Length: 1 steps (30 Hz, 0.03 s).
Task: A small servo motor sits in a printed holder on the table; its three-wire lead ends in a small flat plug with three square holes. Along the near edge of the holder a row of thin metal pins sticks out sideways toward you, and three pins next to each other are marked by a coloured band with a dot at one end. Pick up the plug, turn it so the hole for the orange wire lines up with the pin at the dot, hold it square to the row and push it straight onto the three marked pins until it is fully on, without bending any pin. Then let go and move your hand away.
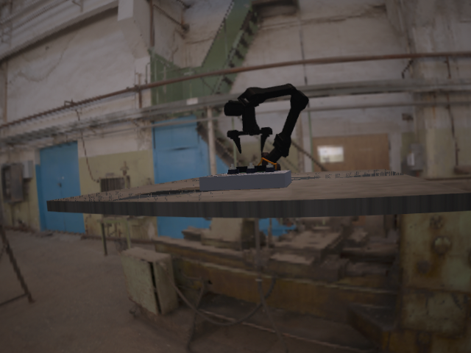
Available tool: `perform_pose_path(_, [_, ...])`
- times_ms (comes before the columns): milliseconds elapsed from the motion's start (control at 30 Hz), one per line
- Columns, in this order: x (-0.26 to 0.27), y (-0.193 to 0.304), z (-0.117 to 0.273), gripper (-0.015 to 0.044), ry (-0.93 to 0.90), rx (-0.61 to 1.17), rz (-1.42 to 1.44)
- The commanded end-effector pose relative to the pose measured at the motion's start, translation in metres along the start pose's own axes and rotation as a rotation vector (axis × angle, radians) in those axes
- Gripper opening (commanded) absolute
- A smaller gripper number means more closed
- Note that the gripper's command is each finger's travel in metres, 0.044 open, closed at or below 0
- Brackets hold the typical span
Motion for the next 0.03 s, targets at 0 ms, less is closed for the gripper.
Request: perform_pose_path(0, [0.0001, -0.0003, 0.0001, 0.0440, -0.002, -0.004, 0.003])
Point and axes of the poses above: the point midway between the two fingers, 35 mm back from their tips, its own z axis back along the fingers, its own x axis across the jaws, y = z × x, the point moved 9 cm from there along z, back along the fingers, and after that the axes turned 13 degrees about -z, right-handed, at the moved point
